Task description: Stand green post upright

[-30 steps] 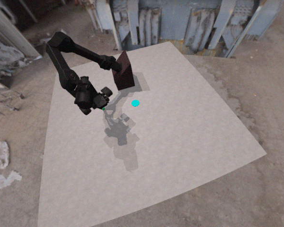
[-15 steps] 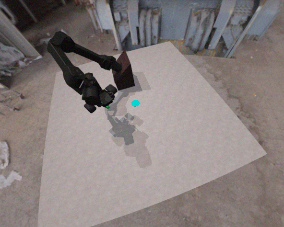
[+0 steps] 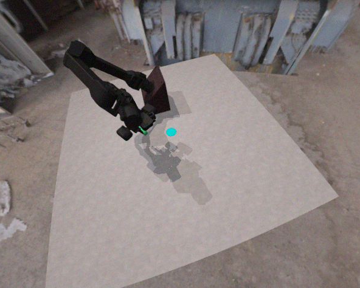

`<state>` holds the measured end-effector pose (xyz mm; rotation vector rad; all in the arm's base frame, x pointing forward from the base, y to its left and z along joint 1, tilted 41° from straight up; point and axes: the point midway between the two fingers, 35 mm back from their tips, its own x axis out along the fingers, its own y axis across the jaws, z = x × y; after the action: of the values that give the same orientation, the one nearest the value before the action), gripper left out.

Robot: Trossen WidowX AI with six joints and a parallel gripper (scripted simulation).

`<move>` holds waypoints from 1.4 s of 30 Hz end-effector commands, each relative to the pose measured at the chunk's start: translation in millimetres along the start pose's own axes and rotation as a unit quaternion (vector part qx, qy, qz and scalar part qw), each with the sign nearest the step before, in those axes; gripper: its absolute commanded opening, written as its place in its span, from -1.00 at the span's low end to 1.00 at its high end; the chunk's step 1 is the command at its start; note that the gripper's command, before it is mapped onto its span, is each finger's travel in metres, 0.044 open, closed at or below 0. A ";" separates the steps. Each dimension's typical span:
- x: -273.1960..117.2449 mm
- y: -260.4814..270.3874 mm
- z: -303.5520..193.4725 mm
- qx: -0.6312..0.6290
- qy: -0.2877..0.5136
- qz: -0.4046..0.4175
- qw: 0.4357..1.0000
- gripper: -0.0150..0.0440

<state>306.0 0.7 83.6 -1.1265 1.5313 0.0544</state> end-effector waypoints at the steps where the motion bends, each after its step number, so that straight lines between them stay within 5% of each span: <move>1: 1.8 12.5 4.6 -0.010 0.004 0.005 1.000 -0.42; 42: -5.1 125.1 30.4 -0.089 0.014 0.000 0.996 -0.42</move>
<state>251.9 86.1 17.6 -1.2587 1.5599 0.1752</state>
